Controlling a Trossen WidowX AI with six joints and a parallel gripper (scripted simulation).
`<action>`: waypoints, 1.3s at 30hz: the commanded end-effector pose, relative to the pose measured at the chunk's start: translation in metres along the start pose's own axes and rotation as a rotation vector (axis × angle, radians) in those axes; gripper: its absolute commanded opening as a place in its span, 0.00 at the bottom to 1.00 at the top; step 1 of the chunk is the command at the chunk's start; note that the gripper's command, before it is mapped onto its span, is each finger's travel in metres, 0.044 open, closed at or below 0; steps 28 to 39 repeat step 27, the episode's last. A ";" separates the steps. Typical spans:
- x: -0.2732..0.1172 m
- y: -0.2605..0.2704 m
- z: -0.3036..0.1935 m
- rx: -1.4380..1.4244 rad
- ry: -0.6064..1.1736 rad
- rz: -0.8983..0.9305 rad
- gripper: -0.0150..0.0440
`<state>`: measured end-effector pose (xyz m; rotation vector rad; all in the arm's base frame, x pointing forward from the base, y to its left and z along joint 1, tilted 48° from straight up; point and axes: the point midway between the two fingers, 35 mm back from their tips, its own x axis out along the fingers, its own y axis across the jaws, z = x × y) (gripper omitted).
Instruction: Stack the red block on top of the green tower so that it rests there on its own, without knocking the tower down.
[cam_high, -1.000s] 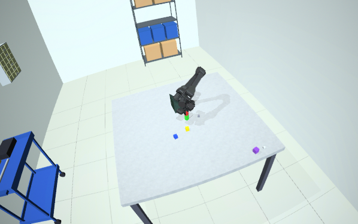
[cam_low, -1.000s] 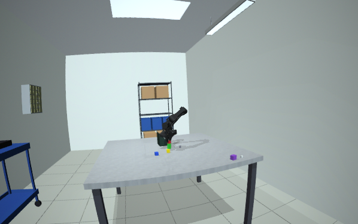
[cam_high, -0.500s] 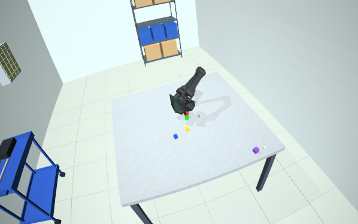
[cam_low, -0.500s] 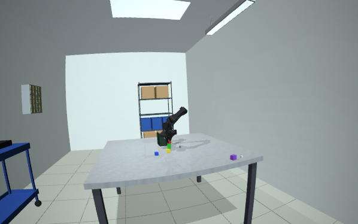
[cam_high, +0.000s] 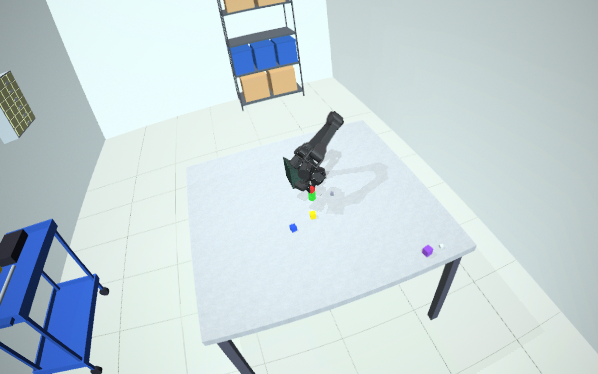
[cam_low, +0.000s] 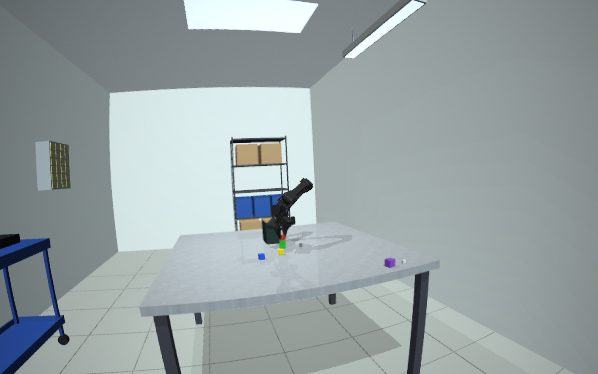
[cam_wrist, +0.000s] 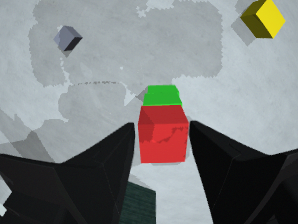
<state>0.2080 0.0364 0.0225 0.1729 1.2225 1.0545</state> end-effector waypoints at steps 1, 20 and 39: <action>0.000 0.000 0.000 -0.001 0.000 -0.001 0.74; 0.000 0.000 0.000 -0.001 0.000 -0.001 1.00; 0.000 0.000 0.000 -0.001 0.000 -0.001 1.00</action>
